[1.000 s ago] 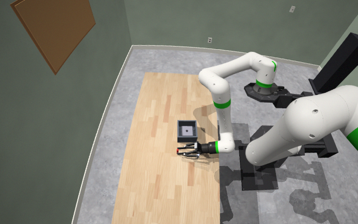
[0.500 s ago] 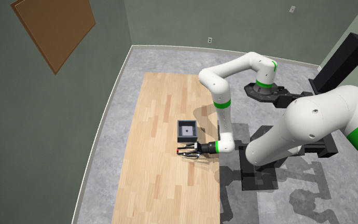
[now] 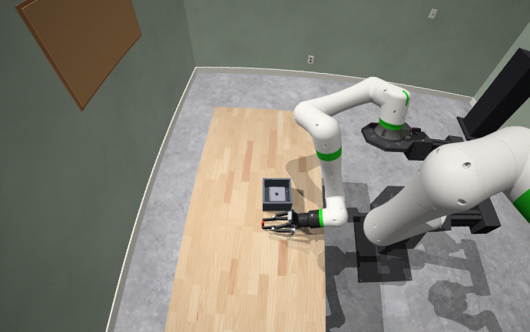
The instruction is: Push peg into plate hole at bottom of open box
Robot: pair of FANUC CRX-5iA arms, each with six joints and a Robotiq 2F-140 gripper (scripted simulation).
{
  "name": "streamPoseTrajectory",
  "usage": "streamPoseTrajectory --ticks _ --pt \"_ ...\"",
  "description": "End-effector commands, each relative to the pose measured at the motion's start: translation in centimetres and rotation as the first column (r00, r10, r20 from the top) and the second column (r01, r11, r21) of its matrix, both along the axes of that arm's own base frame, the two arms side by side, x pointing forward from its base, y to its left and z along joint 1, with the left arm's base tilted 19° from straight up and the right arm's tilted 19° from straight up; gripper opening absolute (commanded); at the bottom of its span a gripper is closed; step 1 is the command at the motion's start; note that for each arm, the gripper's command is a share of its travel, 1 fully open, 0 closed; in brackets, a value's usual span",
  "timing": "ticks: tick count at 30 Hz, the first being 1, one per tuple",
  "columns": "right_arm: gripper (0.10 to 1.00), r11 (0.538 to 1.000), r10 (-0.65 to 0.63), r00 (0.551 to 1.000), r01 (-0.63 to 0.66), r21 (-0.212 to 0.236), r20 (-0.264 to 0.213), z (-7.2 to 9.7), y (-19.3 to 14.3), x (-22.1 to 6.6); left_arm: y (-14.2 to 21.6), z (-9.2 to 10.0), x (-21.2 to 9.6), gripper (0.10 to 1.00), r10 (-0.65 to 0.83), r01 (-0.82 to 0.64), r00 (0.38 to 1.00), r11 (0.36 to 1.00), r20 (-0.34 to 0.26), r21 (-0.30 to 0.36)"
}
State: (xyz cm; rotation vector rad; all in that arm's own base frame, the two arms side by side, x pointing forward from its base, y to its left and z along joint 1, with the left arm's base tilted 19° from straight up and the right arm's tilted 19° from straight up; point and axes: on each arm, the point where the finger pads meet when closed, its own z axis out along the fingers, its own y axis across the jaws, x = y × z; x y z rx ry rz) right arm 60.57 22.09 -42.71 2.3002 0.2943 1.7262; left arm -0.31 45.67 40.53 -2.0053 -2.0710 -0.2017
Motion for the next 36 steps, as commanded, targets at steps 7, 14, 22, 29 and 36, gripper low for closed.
streamPoseTrajectory --ticks 7,14,22,29,36 --pt "0.327 1.000 0.000 1.000 0.000 0.001 0.001 0.3 0.1 -0.6 0.0 0.1 0.0 1.000 0.000 0.000 1.000 1.000 0.000 0.002" --pt "0.327 1.000 0.001 1.000 -0.001 0.001 0.001 1.0 0.3 -3.4 0.0 0.1 0.0 1.000 0.000 0.000 1.000 1.000 0.000 0.002" --pt "0.327 1.000 0.000 1.000 0.000 0.001 0.001 1.9 0.6 -6.4 0.0 0.1 0.0 1.000 0.000 0.000 1.000 1.000 0.000 0.002" --pt "0.327 1.000 0.001 1.000 -0.001 0.001 0.001 2.0 0.6 -7.1 0.0 0.1 0.0 1.000 0.000 0.000 1.000 1.000 0.000 0.002" --pt "0.327 1.000 0.000 1.000 0.000 0.001 0.000 2.1 0.6 -7.2 0.0 0.1 0.0 1.000 0.000 0.000 1.000 1.000 0.000 0.002"
